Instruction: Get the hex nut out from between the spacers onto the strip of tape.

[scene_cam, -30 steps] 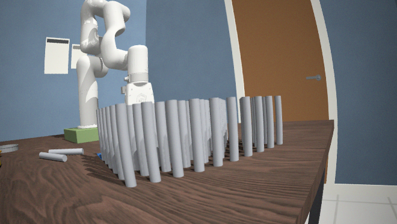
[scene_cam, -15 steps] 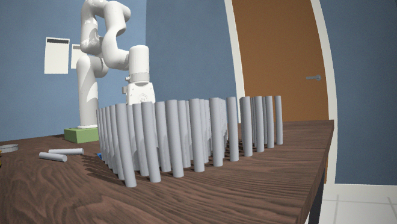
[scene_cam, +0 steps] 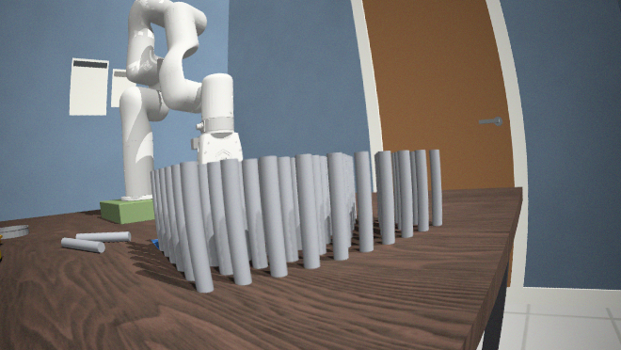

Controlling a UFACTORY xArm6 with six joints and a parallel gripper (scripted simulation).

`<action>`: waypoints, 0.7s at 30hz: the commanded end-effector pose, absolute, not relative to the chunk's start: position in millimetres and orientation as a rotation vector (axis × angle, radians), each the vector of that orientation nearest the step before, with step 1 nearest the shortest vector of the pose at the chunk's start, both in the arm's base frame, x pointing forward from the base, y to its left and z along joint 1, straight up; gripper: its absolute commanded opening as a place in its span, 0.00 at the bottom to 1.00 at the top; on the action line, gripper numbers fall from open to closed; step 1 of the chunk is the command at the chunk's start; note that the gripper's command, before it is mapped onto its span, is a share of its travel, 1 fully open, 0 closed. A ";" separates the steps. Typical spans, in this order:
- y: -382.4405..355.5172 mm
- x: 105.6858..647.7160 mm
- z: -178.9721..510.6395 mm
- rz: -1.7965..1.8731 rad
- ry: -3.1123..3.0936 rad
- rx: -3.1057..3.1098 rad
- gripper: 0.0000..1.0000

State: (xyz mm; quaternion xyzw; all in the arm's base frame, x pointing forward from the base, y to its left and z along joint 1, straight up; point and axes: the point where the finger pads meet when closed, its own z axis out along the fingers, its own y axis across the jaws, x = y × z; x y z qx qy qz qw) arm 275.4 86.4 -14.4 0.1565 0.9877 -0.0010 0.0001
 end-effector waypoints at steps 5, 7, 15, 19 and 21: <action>86.9 276.8 -20.4 -0.001 3.100 0.491 0.00; 86.9 276.8 -21.4 -0.001 3.100 0.491 0.00; 86.9 276.8 -22.3 -0.001 3.100 0.491 0.00; 86.9 276.8 -22.3 -0.001 3.100 0.491 0.65; 86.9 276.8 -22.3 -0.001 3.100 0.491 0.65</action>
